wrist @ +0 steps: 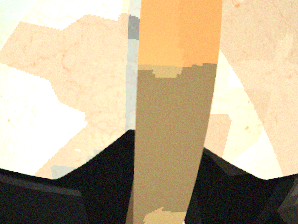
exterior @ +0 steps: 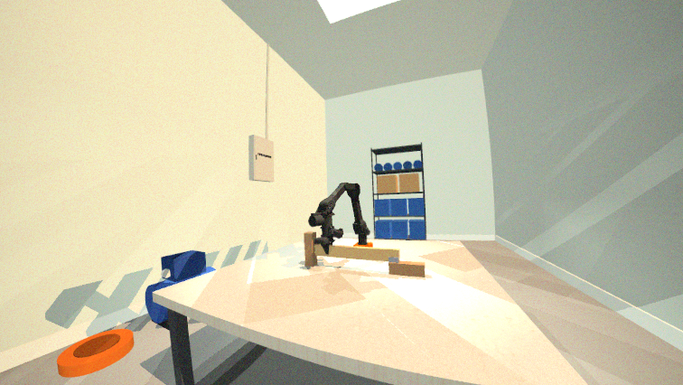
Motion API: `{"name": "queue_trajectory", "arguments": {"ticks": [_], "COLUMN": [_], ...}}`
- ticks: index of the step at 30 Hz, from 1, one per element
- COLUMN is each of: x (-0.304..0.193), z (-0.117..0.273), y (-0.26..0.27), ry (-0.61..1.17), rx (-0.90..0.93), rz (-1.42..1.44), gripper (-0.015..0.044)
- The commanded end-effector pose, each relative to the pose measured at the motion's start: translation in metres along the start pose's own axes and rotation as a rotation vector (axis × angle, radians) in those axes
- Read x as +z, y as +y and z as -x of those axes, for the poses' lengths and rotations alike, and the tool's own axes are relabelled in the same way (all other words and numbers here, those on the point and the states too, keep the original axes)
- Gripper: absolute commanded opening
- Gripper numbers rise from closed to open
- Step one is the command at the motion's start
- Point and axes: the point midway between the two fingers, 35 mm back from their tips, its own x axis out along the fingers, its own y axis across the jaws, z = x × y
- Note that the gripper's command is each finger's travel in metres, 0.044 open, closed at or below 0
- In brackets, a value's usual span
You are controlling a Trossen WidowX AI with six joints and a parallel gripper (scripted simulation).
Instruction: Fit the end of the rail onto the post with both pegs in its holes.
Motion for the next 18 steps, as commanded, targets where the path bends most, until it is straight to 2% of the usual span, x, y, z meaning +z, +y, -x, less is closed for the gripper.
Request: {"name": "queue_trajectory", "arguments": {"ticks": [1,18], "x": [-0.0042,-0.0093], "z": [0.0010,0.0019], "y": [-0.0010,-0.0010], "ry": [0.007,0.007], "rx": [-0.005,-0.005], "rz": [-0.001,-0.001], "gripper": [0.0000,0.0000]}}
